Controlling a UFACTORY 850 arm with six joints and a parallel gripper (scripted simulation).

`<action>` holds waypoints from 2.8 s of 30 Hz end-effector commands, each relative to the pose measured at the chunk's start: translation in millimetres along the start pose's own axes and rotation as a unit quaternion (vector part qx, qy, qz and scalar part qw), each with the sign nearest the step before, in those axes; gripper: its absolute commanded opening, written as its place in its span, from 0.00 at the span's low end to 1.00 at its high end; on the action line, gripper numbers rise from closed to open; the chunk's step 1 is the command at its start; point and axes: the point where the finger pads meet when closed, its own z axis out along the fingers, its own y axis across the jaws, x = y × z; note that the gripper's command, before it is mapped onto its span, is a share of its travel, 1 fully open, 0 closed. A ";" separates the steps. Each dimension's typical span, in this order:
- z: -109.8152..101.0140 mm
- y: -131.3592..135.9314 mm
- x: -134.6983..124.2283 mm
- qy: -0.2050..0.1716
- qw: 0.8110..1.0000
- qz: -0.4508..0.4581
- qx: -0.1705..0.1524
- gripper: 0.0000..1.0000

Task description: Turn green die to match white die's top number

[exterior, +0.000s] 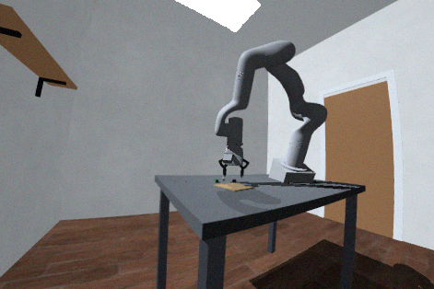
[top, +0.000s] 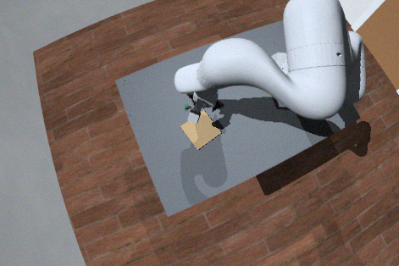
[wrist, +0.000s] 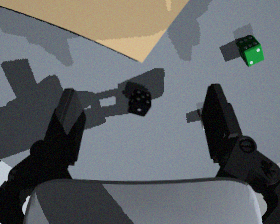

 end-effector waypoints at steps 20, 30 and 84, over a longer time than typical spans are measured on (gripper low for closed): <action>-0.5 0.6 0.3 0.000 1.000 0.000 -0.001 1.00; -7.9 0.6 0.3 0.000 1.000 0.000 -0.001 1.00; -103.2 84.3 24.4 0.000 0.961 -0.278 -0.001 1.00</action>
